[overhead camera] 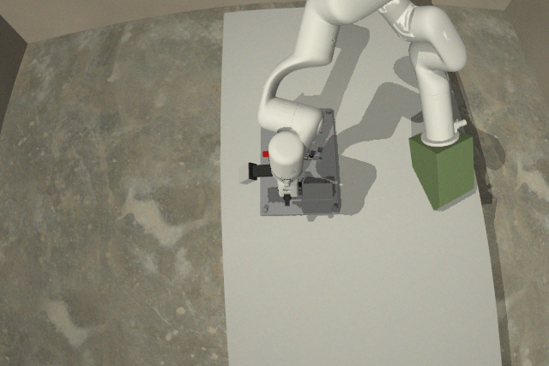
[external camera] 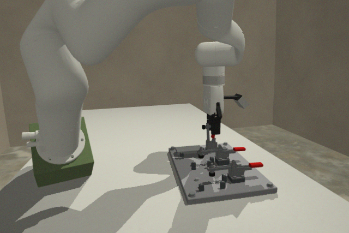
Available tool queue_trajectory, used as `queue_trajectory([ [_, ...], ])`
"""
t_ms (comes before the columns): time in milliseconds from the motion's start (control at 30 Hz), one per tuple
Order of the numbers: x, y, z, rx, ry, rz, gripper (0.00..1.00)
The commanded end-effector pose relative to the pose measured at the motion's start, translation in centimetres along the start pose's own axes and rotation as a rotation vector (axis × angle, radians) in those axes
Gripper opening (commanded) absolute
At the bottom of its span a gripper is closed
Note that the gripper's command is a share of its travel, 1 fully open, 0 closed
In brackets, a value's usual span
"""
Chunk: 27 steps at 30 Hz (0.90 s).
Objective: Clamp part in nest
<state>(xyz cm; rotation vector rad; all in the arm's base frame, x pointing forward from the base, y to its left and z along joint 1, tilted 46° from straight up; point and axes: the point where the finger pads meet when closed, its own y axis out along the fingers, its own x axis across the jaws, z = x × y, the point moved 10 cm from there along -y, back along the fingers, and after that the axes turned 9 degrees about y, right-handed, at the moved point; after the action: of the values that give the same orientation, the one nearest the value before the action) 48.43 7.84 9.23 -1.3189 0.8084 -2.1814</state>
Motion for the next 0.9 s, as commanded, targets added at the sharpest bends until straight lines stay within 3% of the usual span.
queue_trajectory([
  [0, -0.1, 0.8, 0.1, 0.003, 0.001, 0.003, 0.47],
  [233, -0.1, 2.0, 0.2, 0.003, 0.001, 0.003, 0.47],
  [800, -0.1, 2.0, 0.2, 0.003, 0.001, 0.003, 0.47],
  [833, -0.1, 2.0, 0.2, 0.003, 0.001, 0.003, 0.00],
  [867, -0.1, 2.0, 0.2, 0.003, 0.001, 0.003, 0.00],
])
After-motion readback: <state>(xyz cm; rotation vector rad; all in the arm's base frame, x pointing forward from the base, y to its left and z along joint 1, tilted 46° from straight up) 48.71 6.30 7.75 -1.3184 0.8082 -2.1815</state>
